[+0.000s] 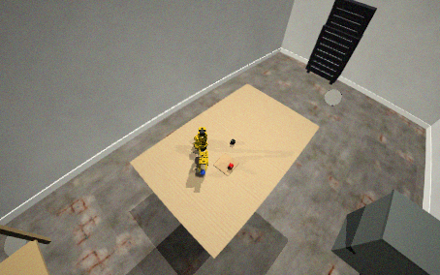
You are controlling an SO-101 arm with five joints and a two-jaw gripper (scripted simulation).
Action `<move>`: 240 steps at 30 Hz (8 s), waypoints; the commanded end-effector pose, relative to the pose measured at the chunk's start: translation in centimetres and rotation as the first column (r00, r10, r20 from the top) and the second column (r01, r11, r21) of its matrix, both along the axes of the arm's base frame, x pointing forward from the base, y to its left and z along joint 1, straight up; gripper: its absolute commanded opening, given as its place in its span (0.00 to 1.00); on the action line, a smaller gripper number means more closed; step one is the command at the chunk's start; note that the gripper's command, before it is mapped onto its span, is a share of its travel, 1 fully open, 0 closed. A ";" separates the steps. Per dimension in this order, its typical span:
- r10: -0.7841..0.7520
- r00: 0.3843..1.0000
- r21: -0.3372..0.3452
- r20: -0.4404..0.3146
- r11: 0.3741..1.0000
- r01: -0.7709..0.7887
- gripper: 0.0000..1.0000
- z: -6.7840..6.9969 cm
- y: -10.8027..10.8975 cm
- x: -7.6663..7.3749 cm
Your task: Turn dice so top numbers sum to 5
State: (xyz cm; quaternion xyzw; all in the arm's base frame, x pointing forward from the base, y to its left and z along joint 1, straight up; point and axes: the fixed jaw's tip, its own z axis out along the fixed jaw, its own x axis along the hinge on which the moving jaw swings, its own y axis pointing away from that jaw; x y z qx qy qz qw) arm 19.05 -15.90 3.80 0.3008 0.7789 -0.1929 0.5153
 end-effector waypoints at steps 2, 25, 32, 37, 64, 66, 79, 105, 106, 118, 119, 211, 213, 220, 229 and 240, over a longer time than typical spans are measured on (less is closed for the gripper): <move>-0.011 0.999 -0.024 0.037 1.000 0.012 0.00 0.7 -0.5 0.3; -0.011 0.999 -0.024 0.037 1.000 0.012 0.00 -0.1 -0.5 0.3; -0.011 0.999 -0.024 0.037 1.000 0.012 0.00 -0.2 -0.5 0.3; -0.011 0.999 -0.024 0.037 1.000 0.012 0.04 -0.2 -0.5 0.3; -0.011 0.999 -0.024 0.037 1.000 0.012 0.26 -0.2 -0.5 0.3; -0.011 0.999 -0.024 0.037 1.000 0.012 0.26 -0.2 -0.5 0.3; -0.011 0.999 -0.024 0.037 1.000 0.012 0.36 -0.2 -0.5 0.3; -0.417 0.754 0.565 0.508 0.822 0.073 0.36 1.7 1.5 -1.8; -0.447 0.724 0.599 0.525 0.799 0.059 0.36 1.8 1.6 -2.0; -0.494 0.700 0.655 0.515 0.754 0.050 0.36 2.1 2.1 -2.5; -0.494 0.700 0.655 0.515 0.754 0.050 0.36 2.1 2.1 -2.5; 0.120 0.957 0.199 -0.266 0.978 -0.067 0.35 -2.5 -0.7 0.4; 0.144 0.944 0.195 -0.296 0.977 -0.088 0.35 -2.0 -0.5 0.1; 0.209 0.901 0.184 -0.381 0.972 -0.147 0.35 -0.8 0.1 -0.7; 0.269 0.853 0.157 -0.446 0.962 -0.222 0.35 1.0 1.0 -2.0; 0.309 0.809 0.111 -0.499 0.949 -0.295 0.35 2.0 1.5 -2.7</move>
